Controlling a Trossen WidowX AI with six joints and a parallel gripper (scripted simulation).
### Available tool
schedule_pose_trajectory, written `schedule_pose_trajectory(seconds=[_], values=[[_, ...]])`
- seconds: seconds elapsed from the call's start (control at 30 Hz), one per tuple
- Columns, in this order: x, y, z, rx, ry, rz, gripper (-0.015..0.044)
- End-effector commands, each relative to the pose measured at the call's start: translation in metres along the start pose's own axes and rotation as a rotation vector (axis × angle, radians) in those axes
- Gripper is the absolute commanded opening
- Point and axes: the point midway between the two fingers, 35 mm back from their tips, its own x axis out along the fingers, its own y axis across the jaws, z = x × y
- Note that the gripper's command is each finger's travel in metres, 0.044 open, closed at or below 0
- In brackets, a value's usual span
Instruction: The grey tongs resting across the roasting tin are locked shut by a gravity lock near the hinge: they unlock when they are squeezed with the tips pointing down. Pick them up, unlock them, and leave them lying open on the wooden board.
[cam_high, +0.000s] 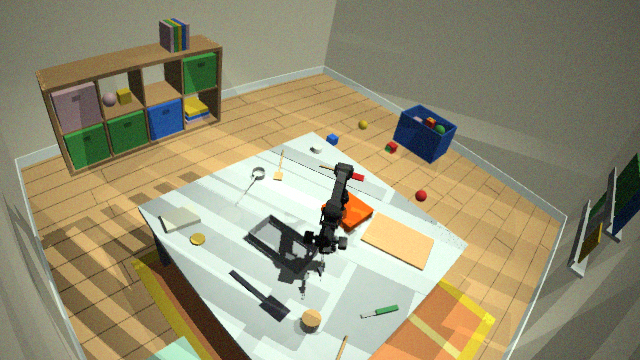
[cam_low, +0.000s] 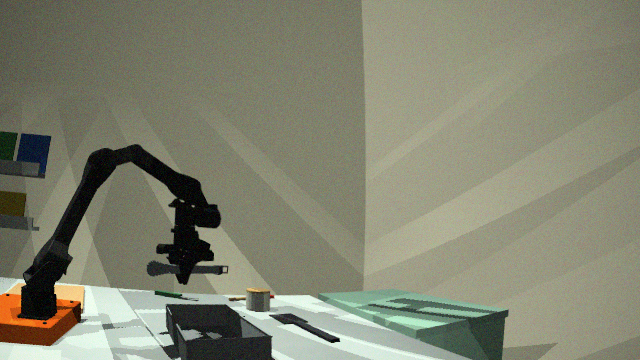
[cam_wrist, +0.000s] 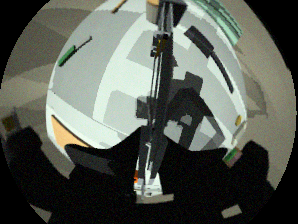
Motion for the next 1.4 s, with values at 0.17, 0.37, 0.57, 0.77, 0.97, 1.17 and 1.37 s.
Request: schedule_pose_trajectory(seconds=[0.17, 0.37, 0.57, 0.77, 0.97, 1.17, 1.37], values=[[0.001, 0.061, 0.006, -0.122, 0.001, 0.007, -0.0150], [0.001, 0.100, 0.004, -0.201, 0.001, 0.008, -0.0150], [0.001, 0.138, -0.001, -0.280, 0.003, 0.007, -0.0150], [0.000, 0.174, -0.010, -0.356, 0.005, 0.005, -0.0150], [0.000, 0.181, -0.013, -0.370, 0.004, 0.006, -0.0150], [-0.001, 0.210, -0.024, -0.436, 0.002, 0.013, -0.0150], [-0.002, 0.245, -0.042, -0.521, 0.001, 0.018, -0.0150]])
